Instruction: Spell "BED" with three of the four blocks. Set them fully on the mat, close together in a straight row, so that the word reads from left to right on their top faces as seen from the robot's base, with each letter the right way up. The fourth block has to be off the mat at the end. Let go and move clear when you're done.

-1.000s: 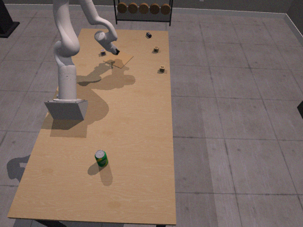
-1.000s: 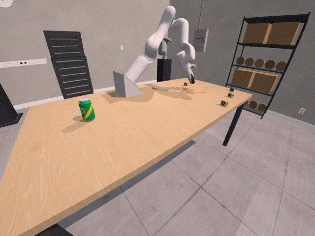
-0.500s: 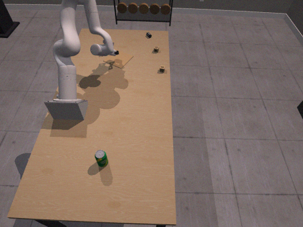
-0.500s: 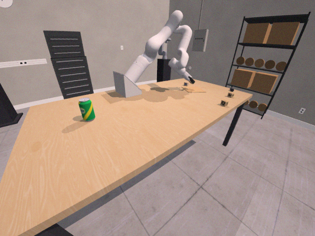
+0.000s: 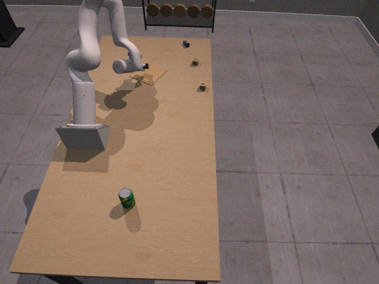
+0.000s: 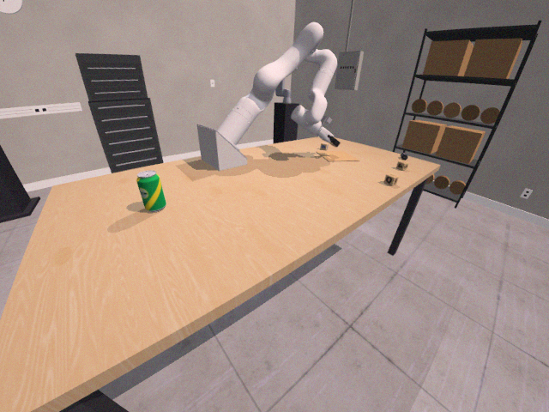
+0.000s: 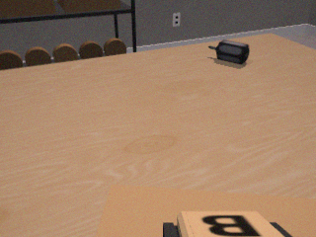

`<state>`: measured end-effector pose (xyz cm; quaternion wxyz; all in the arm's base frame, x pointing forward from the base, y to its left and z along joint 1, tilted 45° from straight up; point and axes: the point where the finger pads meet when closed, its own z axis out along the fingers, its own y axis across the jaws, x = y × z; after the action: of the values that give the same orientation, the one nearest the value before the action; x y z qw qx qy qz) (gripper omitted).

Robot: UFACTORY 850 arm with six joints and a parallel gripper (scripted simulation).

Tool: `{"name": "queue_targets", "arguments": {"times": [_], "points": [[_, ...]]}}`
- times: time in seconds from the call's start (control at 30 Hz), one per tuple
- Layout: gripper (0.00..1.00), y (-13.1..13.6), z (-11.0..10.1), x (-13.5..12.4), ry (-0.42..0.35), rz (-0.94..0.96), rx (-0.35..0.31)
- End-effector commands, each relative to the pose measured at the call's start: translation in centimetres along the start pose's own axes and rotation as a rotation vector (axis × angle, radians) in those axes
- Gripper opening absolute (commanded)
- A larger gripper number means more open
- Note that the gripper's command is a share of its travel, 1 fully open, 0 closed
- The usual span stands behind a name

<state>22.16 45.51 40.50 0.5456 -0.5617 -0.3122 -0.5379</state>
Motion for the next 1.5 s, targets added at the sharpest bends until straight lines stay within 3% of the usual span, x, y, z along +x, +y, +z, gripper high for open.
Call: {"name": "queue_targets", "arguments": {"times": [0.0,0.6,1.47], "points": [[0.41,0.0,0.3,-0.4,0.001,0.0,0.0],[0.41,0.0,2.4,-3.9,0.001,0.0,0.0],[0.41,0.0,2.5,-4.1,0.001,0.0,0.0]]}}
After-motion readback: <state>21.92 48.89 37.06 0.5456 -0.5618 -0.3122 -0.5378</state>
